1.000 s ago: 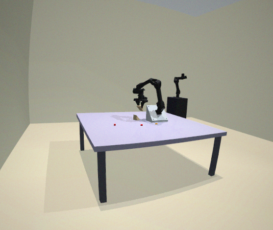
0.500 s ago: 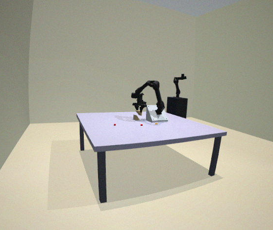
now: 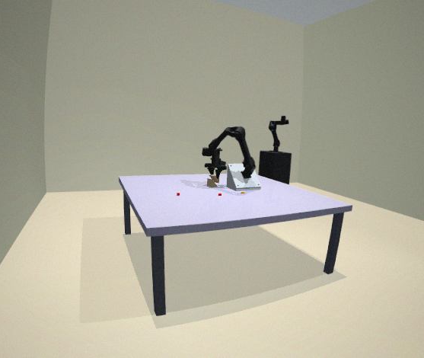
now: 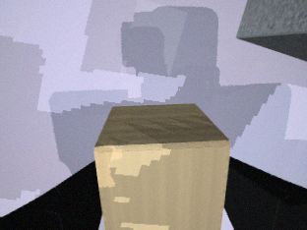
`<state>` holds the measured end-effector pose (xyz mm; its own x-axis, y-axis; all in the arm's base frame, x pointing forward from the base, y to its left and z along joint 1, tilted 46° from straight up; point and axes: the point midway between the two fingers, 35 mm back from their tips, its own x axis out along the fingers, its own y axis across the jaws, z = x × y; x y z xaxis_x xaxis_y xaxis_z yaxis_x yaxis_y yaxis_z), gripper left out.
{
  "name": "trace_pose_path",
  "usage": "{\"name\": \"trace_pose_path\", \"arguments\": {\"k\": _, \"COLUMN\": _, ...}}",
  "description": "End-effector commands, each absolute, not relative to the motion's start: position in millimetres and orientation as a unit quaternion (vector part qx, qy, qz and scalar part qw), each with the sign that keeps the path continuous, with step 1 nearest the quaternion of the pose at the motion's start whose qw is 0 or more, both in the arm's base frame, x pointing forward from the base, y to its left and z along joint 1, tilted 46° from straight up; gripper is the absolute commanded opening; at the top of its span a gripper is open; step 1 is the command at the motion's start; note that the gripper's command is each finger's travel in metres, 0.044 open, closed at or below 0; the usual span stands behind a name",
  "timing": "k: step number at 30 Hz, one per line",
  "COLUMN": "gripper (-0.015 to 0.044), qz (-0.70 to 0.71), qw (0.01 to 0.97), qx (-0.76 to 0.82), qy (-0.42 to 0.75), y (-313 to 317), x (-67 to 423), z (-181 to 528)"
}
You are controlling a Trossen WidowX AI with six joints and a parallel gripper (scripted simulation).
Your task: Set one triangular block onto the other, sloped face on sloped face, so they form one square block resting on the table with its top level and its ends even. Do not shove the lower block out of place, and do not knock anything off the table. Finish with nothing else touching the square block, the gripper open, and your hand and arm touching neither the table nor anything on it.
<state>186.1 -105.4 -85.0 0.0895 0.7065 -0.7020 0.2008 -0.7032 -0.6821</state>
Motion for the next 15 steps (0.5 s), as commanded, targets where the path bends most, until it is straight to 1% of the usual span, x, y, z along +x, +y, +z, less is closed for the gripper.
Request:
{"name": "trace_pose_path", "arguments": {"k": 1, "gripper": 0.0000, "qz": 0.592, "qw": 0.215, "qx": -0.708, "qy": -0.320, "y": -105.5, "x": 187.1, "z": -85.2}}
{"name": "trace_pose_path", "arguments": {"k": 15, "gripper": 0.0000, "qz": 0.591, "qw": 0.215, "qx": -0.709, "qy": -0.319, "y": -102.3, "x": 189.8, "z": -88.1}}
